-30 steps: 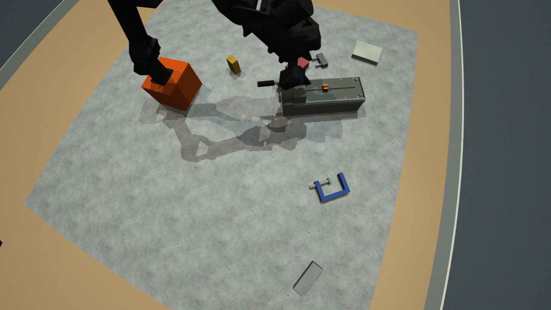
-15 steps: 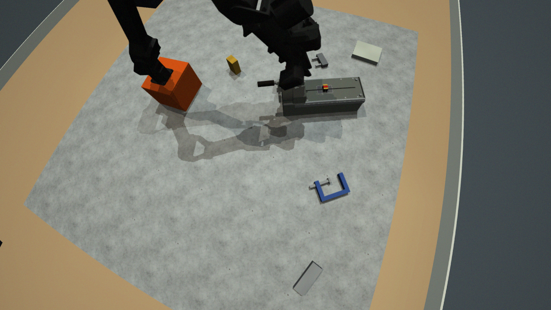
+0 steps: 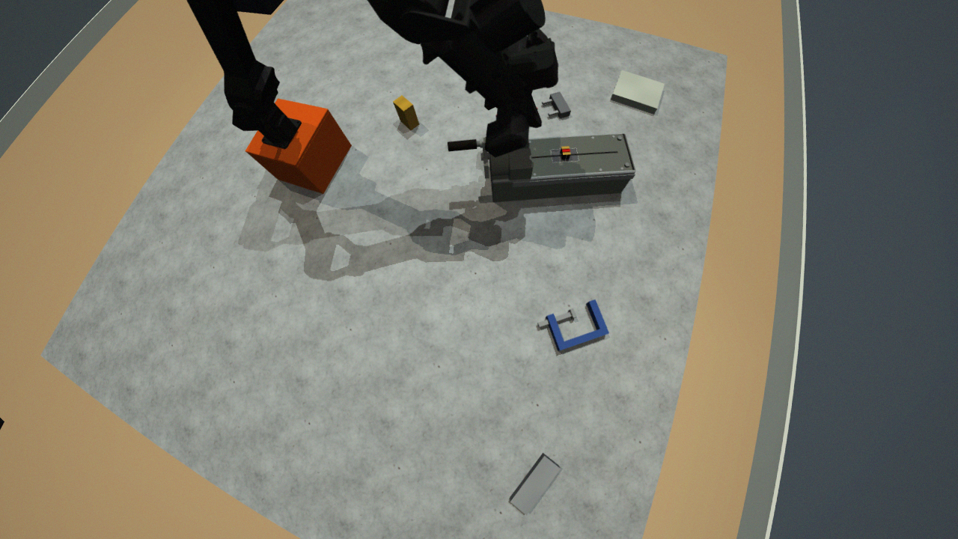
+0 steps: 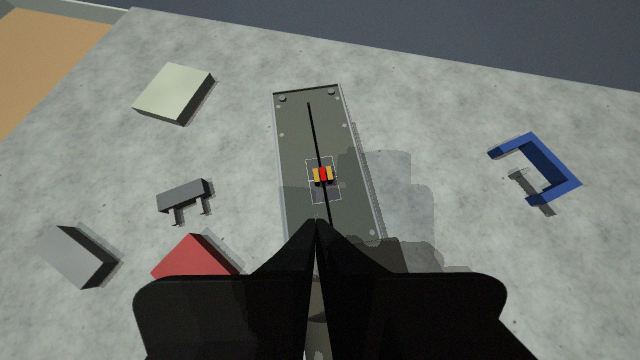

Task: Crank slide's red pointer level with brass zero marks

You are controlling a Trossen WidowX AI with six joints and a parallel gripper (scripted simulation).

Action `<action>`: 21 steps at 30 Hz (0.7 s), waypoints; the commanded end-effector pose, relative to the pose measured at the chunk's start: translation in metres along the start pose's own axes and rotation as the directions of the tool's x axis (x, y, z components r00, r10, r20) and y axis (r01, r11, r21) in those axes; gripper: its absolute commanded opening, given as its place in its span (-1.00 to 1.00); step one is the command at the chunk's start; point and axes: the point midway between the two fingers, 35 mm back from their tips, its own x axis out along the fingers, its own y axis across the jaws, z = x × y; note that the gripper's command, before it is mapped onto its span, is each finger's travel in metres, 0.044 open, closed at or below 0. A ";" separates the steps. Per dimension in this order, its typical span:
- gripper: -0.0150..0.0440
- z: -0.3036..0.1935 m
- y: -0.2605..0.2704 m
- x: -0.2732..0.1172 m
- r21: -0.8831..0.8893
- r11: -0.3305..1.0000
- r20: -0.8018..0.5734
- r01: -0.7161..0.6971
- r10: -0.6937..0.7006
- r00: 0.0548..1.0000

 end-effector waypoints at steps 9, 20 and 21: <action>-0.40 0.000 0.000 0.000 0.000 1.000 0.000 0.000 0.000 1.000; 0.58 0.000 0.000 0.000 0.000 1.000 0.000 0.000 0.000 1.000; 0.67 0.000 0.000 0.000 0.000 1.000 0.000 0.000 0.000 1.000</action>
